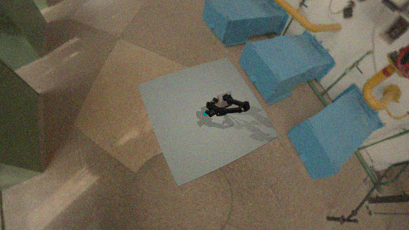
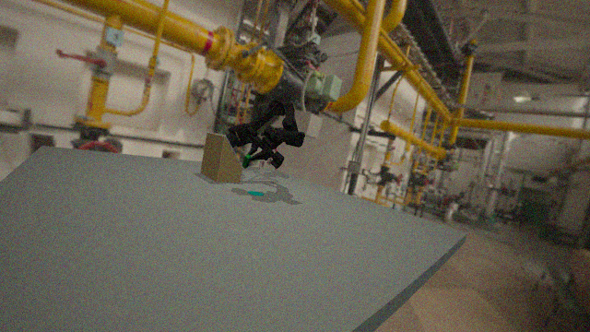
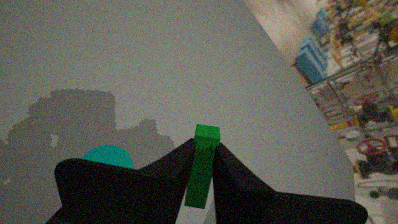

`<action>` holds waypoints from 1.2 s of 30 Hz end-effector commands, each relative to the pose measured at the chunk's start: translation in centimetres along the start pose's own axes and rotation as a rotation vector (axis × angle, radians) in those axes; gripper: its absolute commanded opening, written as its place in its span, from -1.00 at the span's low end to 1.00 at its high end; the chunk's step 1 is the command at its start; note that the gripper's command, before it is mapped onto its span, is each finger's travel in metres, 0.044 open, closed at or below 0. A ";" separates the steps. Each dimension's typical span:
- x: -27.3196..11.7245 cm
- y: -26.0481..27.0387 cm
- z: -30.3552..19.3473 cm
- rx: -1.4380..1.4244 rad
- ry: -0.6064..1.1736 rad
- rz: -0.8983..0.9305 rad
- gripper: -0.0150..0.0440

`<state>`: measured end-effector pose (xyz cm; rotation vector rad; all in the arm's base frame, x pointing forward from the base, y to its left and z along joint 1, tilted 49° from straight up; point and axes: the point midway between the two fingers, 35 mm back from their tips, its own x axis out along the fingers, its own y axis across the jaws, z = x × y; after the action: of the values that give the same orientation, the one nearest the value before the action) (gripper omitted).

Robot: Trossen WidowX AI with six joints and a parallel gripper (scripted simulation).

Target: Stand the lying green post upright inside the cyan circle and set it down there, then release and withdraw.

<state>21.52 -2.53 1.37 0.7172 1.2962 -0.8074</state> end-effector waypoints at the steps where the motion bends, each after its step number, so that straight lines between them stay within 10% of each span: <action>1: 0.0 -0.1 0.0 0.012 -0.027 -0.001 -0.42; 36: -0.8 0.2 0.3 0.095 -0.256 0.049 -0.42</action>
<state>21.96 -2.53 2.14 0.6900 1.0368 -0.8864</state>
